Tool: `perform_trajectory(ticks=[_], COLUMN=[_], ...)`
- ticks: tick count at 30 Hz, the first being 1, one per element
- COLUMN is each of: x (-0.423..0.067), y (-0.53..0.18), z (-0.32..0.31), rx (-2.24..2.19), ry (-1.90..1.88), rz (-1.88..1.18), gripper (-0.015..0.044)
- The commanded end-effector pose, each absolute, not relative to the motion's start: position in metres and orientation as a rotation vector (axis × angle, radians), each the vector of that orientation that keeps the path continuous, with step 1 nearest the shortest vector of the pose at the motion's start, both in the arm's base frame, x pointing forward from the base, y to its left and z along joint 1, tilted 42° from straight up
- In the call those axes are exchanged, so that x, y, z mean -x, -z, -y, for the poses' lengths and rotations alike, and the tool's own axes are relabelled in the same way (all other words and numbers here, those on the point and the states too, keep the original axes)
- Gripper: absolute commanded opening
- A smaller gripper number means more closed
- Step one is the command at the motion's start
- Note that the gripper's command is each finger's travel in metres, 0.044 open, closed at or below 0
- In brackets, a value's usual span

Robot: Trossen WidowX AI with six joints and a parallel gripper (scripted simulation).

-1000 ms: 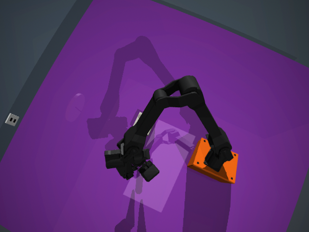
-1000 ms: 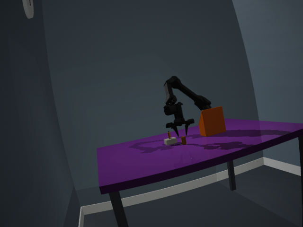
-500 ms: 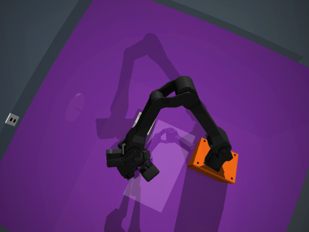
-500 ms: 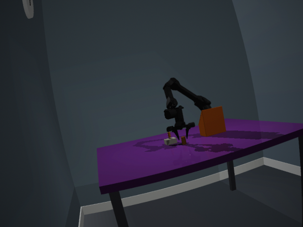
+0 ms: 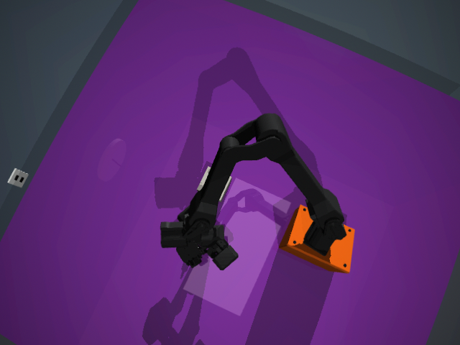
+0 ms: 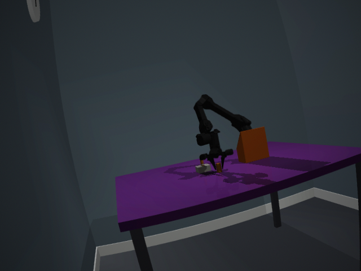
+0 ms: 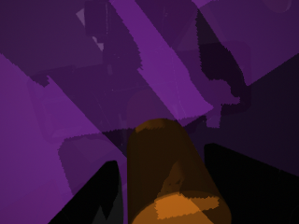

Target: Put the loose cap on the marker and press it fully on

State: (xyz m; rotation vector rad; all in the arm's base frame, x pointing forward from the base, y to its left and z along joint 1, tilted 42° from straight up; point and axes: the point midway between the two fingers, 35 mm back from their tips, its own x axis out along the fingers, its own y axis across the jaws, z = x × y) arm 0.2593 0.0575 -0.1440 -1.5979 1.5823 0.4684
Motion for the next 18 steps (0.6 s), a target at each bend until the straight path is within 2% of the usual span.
perform_trajectory(ticks=[1, 9, 12, 18], x=[-0.259, -0.259, -0.259, -0.258], y=[0.144, 0.144, 0.141, 0.128], z=[-0.056, -0.056, -0.059, -0.072], rx=[1.604, 1.604, 1.604, 1.602], ry=[-0.466, -0.466, -0.467, -0.469], rz=[-1.584, -1.584, -1.584, -1.583], gripper=[0.0132, 0.0079, 0.0000, 0.0000])
